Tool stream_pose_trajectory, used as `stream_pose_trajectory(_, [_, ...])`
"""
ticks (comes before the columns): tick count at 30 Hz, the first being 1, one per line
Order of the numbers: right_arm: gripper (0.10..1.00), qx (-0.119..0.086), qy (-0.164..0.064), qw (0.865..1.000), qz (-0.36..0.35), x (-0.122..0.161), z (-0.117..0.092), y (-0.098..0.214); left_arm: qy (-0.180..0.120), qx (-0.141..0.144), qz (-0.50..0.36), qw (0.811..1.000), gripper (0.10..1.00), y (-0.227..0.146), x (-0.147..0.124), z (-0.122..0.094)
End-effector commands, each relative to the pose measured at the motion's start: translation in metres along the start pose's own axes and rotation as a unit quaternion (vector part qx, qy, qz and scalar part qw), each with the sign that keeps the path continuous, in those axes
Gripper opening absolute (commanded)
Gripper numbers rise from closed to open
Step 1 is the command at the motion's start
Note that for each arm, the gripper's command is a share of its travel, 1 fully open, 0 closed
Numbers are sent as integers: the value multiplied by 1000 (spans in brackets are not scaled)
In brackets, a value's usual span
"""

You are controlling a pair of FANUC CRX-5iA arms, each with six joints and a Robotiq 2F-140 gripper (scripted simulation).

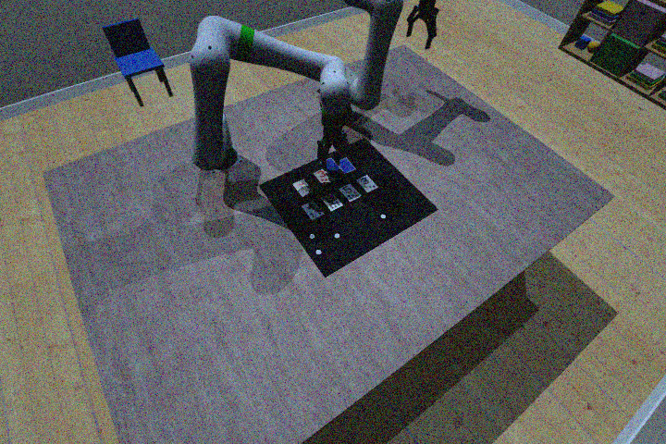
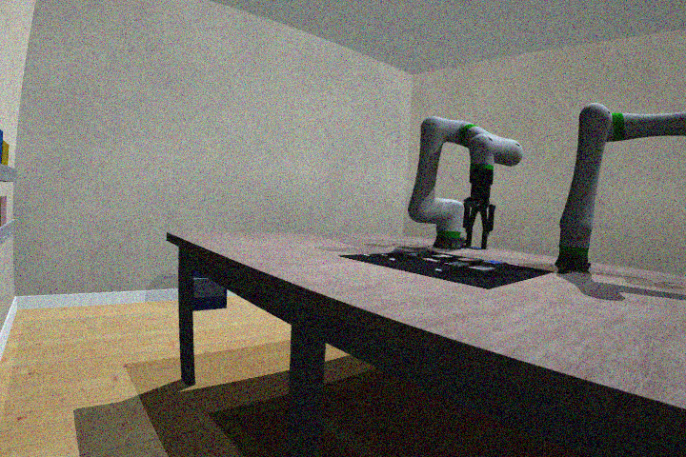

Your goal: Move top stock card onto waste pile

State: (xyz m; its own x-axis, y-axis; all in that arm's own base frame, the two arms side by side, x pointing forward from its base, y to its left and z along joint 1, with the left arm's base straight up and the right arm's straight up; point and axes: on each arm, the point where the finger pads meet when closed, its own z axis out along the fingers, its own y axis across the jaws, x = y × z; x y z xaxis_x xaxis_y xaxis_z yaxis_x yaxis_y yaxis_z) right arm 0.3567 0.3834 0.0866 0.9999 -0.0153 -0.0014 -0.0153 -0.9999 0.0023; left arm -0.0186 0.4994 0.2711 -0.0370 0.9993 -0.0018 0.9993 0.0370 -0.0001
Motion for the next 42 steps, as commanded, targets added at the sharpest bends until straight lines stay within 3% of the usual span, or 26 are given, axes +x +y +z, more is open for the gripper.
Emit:
stream_pose_trajectory(1, [99,2,1,1000,-3,1,-2,21,1,0,0,1000,1000,0,0,-1])
stream_pose_trajectory(28, [99,2,1,1000,-4,1,-1,35,1,0,0,1000,1000,0,0,-1])
stream_pose_trajectory(42, [99,2,1,1000,-4,1,12,35,1,0,0,1000,1000,0,0,-1])
